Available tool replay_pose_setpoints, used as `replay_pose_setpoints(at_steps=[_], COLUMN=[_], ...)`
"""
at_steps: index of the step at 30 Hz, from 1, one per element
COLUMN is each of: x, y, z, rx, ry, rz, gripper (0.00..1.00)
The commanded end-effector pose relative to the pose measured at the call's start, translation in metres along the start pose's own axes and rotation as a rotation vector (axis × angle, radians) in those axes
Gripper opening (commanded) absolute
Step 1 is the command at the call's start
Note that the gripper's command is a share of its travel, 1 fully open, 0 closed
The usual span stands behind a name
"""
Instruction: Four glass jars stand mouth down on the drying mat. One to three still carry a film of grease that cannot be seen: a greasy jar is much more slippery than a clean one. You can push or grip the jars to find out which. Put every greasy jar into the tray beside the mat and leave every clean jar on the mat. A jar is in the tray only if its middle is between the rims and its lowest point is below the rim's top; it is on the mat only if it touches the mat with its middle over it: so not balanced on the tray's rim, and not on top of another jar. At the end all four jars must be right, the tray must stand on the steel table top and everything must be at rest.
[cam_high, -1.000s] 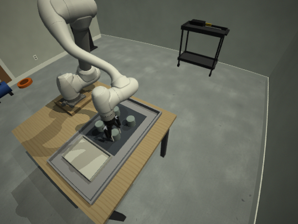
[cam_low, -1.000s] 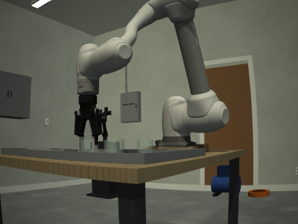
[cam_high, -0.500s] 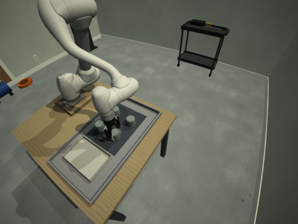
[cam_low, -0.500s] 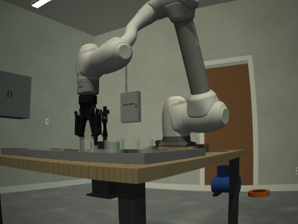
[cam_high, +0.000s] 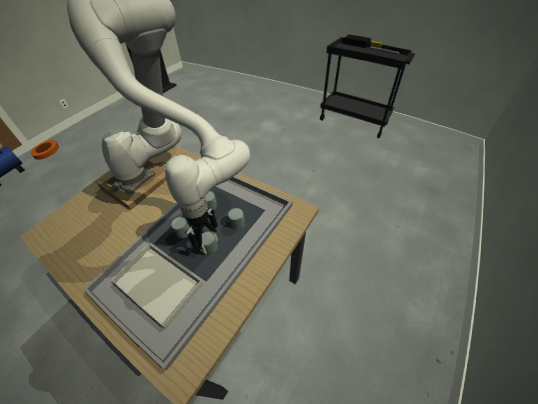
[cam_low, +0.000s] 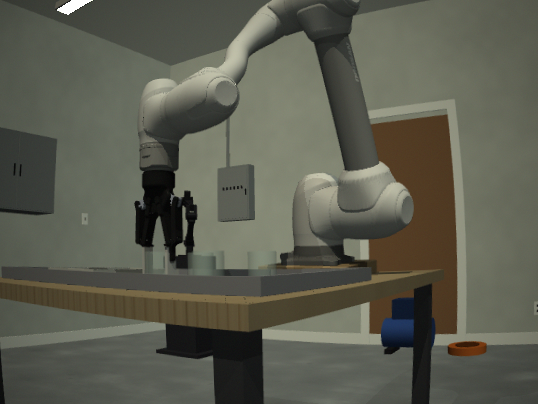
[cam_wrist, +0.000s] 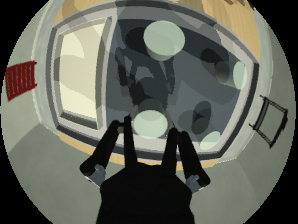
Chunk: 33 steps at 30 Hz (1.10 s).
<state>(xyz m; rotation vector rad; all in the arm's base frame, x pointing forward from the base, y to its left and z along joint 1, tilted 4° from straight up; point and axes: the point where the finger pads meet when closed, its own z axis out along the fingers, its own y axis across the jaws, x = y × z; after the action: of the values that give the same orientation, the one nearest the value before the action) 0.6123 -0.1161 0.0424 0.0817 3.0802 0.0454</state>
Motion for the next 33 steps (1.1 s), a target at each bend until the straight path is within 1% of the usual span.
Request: replay_pose_setpoints(at_steps=[1, 14, 15, 31, 32, 33], x=[0.0, 0.0, 0.0, 0.0, 0.0, 0.0], y=[0.0, 0.0, 0.0, 0.0, 0.0, 0.0], z=[-0.0001, -0.0001, -0.0001, -0.0001, -0.0001, -0.0001], rx=[0.0, 0.0, 0.0, 0.0, 0.0, 0.0], ry=[0.0, 0.0, 0.0, 0.0, 0.0, 0.0], rz=[0.0, 0.0, 0.0, 0.0, 0.0, 0.0], gripper=[0.42, 0.42, 0.39, 0.39, 0.36, 0.36])
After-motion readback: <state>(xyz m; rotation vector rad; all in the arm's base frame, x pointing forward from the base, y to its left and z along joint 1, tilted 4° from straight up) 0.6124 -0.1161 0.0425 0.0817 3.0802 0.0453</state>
